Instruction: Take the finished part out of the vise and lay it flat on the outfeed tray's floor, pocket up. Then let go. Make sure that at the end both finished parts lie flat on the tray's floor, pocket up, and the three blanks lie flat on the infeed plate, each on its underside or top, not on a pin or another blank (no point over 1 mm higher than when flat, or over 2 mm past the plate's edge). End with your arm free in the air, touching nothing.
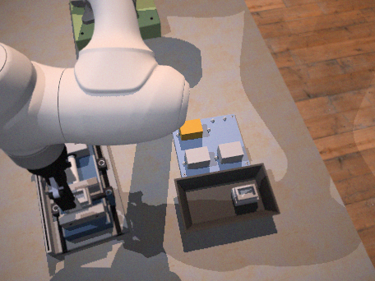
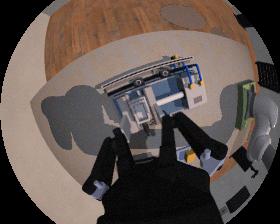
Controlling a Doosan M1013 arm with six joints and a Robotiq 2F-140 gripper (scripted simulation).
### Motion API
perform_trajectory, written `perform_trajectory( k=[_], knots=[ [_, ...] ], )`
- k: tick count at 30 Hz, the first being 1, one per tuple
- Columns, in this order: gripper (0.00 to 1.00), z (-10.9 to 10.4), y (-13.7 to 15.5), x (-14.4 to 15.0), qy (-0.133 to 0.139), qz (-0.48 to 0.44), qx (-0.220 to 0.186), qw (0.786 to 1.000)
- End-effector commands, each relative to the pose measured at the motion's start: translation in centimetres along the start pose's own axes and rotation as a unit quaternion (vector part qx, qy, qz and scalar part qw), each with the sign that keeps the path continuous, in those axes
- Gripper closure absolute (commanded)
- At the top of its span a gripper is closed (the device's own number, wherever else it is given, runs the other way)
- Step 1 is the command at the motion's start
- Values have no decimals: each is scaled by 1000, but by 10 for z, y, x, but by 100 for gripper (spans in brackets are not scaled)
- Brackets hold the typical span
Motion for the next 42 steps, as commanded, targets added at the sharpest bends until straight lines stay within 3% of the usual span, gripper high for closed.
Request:
perform_trajectory(
  k=[1, 42],
  knots=[
    [60, 4, 0, 0, 0, 0, 0, 1000],
    [60, 9, 0, 0, 0, 0, 0, 1000]
  ],
)
Point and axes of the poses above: the point where the finger pads meet when closed, its own z axis out along the fingers, its own x axis across the jaws, y = z × x, the point moved 3 cm from there along -z, back along the fingers, and after that the axes turned 2 degrees about z, right-handed, at the moved point
